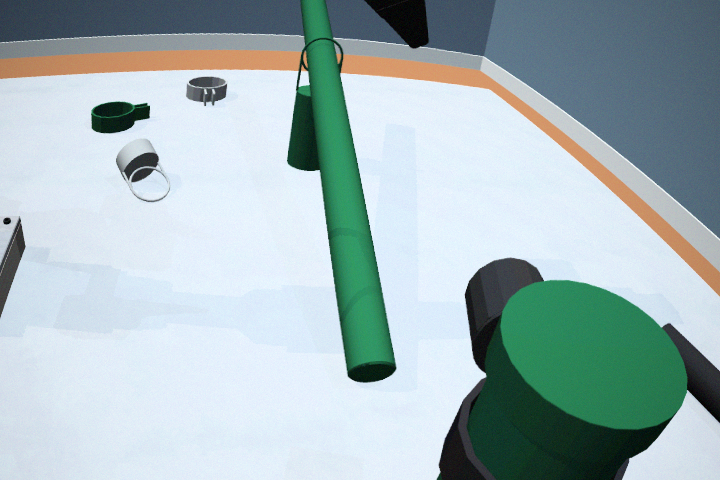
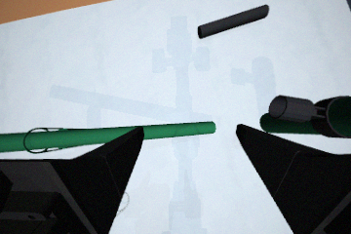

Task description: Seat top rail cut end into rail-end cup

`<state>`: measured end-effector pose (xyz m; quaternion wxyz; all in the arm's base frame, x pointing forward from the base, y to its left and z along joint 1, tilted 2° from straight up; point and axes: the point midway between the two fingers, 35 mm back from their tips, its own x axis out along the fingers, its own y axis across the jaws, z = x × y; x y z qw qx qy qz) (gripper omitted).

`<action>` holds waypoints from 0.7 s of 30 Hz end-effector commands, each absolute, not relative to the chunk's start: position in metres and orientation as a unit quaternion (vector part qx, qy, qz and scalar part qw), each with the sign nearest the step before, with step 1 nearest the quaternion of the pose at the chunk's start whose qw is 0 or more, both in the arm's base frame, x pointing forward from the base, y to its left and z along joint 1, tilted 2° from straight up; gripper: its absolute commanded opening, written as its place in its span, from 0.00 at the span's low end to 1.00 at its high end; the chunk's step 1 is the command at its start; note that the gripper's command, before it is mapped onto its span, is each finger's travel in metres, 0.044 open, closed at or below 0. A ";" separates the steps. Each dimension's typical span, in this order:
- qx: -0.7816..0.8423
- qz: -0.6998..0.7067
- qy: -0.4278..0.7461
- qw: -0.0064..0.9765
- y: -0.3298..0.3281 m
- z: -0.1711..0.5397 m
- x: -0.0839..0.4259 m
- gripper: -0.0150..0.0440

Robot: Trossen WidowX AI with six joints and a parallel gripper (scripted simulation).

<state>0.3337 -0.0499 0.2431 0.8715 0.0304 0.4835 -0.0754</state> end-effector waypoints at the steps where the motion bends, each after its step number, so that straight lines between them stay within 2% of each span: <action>1: 0.027 -0.084 0.488 0.869 -0.056 0.245 0.333 1.00; 11: -0.241 0.042 0.498 0.832 -0.123 0.238 0.339 1.00; 21: -0.532 0.202 0.467 0.677 -0.203 0.228 0.327 1.00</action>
